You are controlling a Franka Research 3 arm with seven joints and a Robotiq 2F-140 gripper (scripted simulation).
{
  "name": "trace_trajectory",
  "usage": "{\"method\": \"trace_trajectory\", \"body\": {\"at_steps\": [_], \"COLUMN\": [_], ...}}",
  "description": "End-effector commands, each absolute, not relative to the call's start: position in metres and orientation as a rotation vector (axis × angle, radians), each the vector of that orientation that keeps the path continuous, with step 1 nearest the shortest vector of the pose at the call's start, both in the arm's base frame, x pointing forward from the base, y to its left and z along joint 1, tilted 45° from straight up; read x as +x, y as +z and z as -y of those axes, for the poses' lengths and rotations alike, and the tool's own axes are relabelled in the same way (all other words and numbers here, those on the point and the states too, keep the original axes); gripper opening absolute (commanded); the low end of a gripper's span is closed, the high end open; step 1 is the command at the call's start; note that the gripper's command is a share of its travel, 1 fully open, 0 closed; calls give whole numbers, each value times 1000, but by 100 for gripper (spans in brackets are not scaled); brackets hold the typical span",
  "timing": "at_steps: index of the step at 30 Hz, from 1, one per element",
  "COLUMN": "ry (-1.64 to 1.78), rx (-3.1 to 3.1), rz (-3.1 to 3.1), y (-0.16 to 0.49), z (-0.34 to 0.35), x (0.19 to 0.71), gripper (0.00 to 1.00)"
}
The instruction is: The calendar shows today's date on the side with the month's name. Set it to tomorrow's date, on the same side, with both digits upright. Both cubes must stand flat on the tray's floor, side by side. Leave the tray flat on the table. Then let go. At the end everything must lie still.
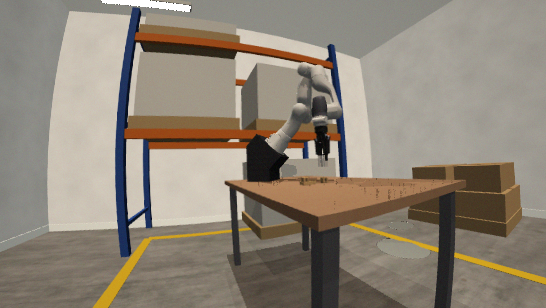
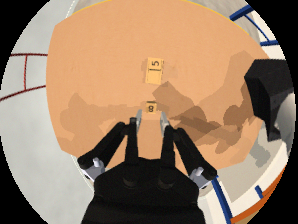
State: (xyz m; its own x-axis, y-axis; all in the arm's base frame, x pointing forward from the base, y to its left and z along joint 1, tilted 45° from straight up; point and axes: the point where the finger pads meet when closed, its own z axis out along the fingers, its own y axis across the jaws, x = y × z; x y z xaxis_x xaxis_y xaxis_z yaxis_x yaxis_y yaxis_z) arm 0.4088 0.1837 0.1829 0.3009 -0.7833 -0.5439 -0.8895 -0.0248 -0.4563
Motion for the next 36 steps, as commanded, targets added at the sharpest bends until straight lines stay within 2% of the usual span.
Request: {"method": "trace_trajectory", "body": {"at_steps": [1, 36], "ry": [182, 182], "rx": [-1814, -1814], "rz": [-1509, -1509], "y": [183, 158], "z": [-184, -206], "x": [410, 422], "gripper": [29, 29]}}
